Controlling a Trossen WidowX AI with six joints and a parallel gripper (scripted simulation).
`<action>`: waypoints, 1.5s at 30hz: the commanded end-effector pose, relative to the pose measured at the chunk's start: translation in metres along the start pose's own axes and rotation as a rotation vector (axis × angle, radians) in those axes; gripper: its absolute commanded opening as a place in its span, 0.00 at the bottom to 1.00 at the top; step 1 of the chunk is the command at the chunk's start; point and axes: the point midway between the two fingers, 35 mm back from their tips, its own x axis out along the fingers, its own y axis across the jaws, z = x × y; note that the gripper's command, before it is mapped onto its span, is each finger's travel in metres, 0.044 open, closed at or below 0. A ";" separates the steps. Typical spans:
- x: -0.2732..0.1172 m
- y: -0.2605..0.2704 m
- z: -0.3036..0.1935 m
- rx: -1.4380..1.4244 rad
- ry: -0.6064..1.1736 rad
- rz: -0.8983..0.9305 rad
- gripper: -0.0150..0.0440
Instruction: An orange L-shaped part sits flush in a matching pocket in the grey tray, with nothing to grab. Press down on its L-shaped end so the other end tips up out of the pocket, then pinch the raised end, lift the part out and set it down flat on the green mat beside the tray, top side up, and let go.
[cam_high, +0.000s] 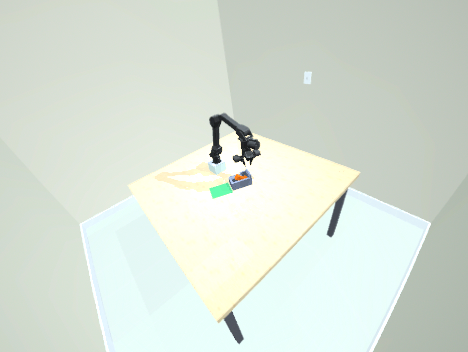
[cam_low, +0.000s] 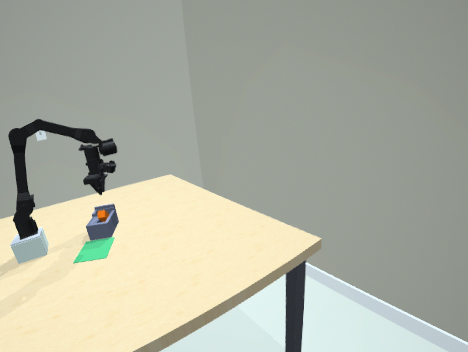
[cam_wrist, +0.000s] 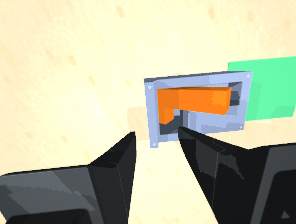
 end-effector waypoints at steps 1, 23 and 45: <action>0.000 0.000 0.000 0.001 -0.003 0.002 0.56; 0.000 -0.002 0.001 -0.040 -0.003 0.001 0.65; -0.001 -0.077 0.010 -1.573 0.026 -0.005 0.73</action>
